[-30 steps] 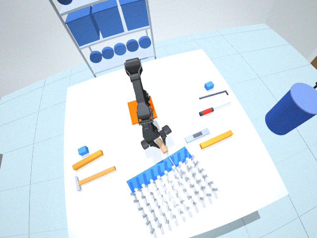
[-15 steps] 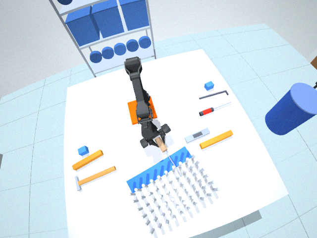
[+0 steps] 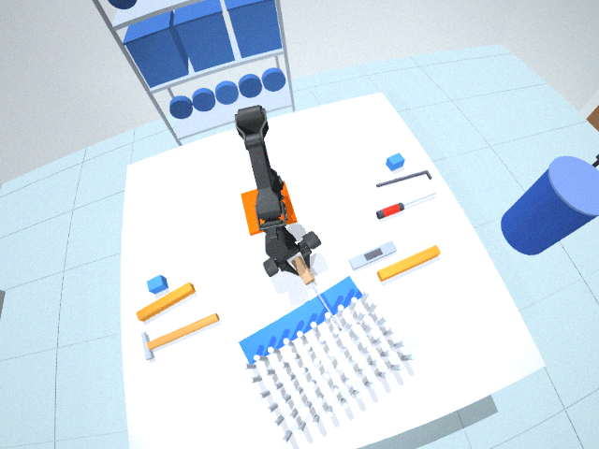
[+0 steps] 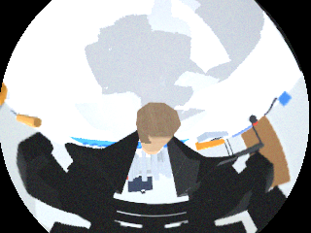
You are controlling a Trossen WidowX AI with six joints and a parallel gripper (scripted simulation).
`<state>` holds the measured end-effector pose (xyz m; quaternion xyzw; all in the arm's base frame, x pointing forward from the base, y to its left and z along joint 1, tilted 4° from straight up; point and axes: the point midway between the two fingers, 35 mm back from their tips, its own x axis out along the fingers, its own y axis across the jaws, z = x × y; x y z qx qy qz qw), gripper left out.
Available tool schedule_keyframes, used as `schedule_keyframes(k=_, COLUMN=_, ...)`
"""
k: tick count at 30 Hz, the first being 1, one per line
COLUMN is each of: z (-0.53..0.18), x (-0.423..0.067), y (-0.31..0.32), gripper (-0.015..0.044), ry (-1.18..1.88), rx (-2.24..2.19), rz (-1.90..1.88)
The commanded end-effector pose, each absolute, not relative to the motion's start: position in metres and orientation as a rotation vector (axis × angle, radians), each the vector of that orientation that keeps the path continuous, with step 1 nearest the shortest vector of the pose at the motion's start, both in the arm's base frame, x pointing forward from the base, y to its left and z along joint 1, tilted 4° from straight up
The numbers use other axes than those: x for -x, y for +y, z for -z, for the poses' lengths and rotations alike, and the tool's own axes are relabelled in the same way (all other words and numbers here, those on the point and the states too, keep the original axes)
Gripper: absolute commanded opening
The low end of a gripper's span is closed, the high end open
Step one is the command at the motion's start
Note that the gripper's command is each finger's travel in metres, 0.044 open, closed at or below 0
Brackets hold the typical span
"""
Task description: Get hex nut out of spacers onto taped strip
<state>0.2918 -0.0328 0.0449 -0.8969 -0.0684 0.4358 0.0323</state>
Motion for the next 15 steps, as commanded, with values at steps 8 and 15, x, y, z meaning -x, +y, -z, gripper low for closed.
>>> schedule_keyframes(k=8, z=-0.0447, x=-0.2837, y=-0.0324, gripper=0.0, ry=-0.218, rx=2.763, rz=-1.341)
schedule_keyframes(k=15, z=-0.0444, x=-0.2796, y=-0.0328, gripper=0.0, ry=-0.218, rx=2.763, rz=-1.341)
